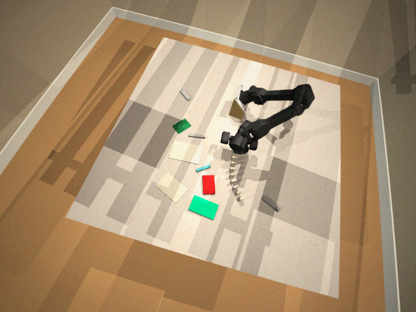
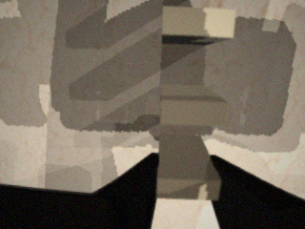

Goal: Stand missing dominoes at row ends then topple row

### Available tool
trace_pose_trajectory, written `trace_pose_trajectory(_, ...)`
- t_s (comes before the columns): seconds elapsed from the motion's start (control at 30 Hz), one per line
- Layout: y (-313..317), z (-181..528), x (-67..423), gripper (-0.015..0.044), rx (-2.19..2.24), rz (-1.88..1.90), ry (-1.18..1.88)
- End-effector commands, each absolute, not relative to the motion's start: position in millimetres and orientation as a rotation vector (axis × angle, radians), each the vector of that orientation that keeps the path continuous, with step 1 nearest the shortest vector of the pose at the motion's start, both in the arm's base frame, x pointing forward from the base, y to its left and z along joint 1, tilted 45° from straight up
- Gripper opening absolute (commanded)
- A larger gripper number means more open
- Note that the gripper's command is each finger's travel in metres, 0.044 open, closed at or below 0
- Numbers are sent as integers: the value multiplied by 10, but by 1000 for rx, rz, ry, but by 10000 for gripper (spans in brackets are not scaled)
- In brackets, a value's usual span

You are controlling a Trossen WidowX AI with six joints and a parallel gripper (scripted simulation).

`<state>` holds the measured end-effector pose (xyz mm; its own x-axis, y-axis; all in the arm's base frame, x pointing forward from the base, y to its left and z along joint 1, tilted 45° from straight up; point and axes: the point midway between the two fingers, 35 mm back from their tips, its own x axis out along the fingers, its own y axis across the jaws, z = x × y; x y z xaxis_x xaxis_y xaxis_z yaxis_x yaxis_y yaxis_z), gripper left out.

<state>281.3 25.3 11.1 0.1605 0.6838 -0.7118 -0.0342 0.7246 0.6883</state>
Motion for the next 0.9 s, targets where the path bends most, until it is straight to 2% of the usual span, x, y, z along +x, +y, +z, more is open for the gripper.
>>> trace_pose_trajectory(0.0, 266, 103, 2815, 107, 614, 558, 1321)
trace_pose_trajectory(0.17, 266, 103, 2815, 107, 614, 558, 1321)
trace_pose_trajectory(0.6, 266, 103, 2815, 440, 614, 558, 1321)
trace_pose_trajectory(0.73, 185, 162, 2823, 440, 610, 554, 1322)
trace_pose_trajectory(0.87, -288, 580, 2772, 440, 599, 543, 1327)
